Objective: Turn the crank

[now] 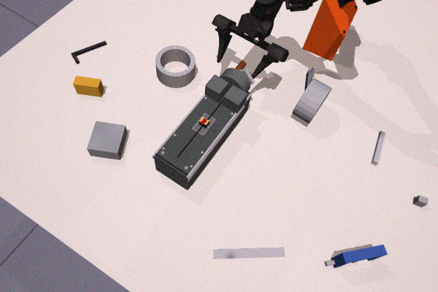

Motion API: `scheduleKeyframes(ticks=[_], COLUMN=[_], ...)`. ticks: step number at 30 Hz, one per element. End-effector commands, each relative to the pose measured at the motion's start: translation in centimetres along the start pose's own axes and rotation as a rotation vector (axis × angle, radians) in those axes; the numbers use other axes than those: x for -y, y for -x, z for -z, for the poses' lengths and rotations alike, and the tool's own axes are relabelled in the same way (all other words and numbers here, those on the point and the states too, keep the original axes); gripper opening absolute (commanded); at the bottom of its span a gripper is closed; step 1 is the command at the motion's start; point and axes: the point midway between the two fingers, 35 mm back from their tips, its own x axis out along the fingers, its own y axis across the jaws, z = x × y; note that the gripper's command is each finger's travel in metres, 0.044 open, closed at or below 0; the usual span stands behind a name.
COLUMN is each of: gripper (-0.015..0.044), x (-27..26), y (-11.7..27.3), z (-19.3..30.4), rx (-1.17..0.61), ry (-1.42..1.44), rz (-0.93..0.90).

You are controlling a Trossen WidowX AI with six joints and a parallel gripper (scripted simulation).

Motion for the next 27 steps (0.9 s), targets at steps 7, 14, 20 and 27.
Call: scheduleKeyframes(ticks=[7, 14, 20, 27], gripper=[0.0440, 0.0440, 0.0440, 0.0256], x=[0.0, -0.1, -0.2, -0.2], y=[-1.2, -1.8, -2.2, -2.2], z=[1.5, 2.4, 2.9, 2.9], rx=[-0.003, -0.002, -0.001, -0.001], ry=[-0.011, -0.012, -0.013, -0.013], rz=[0.004, 0.002, 0.000, 0.000])
